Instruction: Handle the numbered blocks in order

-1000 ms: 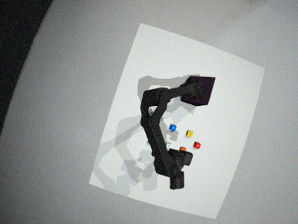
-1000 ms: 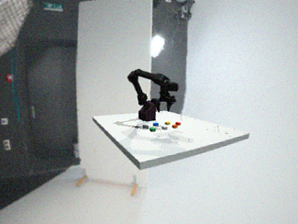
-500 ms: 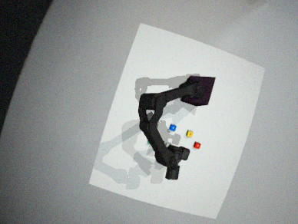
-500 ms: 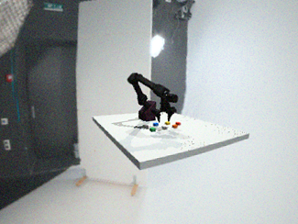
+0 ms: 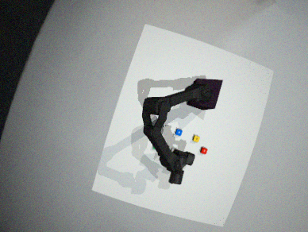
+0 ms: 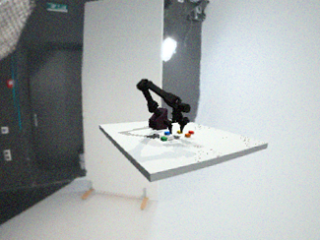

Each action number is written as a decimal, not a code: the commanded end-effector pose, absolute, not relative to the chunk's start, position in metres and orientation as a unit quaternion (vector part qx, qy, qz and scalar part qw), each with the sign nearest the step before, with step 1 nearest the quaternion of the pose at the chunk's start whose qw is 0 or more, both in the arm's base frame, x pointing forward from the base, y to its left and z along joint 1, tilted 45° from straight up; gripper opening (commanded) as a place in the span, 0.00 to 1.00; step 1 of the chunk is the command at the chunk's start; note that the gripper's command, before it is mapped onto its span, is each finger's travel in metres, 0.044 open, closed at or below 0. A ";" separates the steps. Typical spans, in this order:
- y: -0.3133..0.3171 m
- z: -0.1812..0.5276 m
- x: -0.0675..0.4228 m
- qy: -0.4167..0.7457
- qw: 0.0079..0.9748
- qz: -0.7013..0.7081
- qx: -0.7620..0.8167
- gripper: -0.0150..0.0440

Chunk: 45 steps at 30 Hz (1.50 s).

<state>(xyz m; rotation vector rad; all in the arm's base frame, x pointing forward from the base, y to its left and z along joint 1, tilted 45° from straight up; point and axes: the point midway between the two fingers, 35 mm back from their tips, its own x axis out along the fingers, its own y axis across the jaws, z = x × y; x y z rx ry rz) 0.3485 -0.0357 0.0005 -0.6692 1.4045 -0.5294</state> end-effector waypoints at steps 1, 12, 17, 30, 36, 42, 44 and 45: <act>-0.043 -0.008 0.346 0.630 0.675 -0.236 -0.303 0.93; -0.051 -0.016 0.347 0.629 0.675 -0.238 -0.303 0.89; -0.051 -0.016 0.347 0.629 0.675 -0.238 -0.303 0.67; -0.051 -0.016 0.347 0.629 0.675 -0.238 -0.303 0.46; -0.051 -0.016 0.347 0.629 0.675 -0.238 -0.303 0.46; -0.051 -0.016 0.347 0.629 0.675 -0.238 -0.303 0.46; -0.051 -0.016 0.347 0.629 0.675 -0.238 -0.303 0.46; -0.051 -0.016 0.347 0.629 0.675 -0.238 -0.303 0.46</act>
